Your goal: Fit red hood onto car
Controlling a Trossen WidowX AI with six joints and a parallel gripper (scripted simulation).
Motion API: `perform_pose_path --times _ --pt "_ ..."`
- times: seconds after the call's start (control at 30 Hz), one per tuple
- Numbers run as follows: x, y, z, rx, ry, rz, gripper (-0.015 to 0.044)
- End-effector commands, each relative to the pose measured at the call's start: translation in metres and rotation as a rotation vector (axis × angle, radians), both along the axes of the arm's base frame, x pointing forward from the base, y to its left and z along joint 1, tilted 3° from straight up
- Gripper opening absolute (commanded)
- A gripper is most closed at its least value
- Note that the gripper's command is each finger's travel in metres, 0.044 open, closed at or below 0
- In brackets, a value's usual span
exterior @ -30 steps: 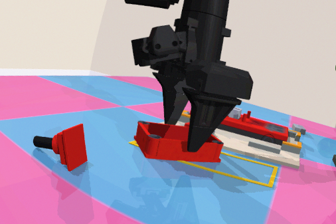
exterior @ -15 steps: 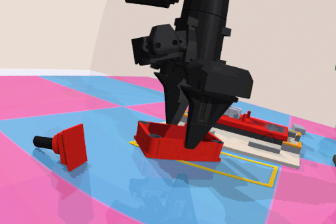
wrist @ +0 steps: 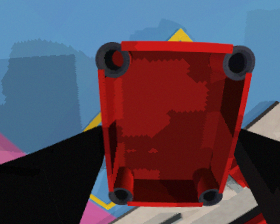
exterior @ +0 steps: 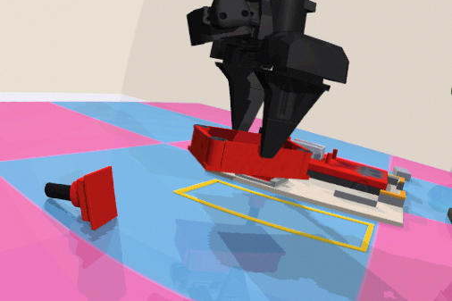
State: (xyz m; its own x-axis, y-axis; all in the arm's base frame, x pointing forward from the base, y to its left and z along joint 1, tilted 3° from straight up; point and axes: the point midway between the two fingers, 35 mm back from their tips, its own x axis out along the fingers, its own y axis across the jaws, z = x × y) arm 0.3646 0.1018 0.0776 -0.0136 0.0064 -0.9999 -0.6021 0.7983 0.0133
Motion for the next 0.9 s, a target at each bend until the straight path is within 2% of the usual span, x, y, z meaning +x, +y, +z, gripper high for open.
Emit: perform_pose_path --times 0.0,0.33,0.43,0.87 --pt "0.001 0.000 0.016 0.002 -0.006 0.001 0.0000" --pt "0.001 0.000 0.044 0.002 -0.006 0.001 0.0000" --pt "0.001 0.000 0.038 0.001 -0.004 0.018 0.0000" --pt "0.002 0.000 0.038 0.007 -0.007 0.386 0.0000"
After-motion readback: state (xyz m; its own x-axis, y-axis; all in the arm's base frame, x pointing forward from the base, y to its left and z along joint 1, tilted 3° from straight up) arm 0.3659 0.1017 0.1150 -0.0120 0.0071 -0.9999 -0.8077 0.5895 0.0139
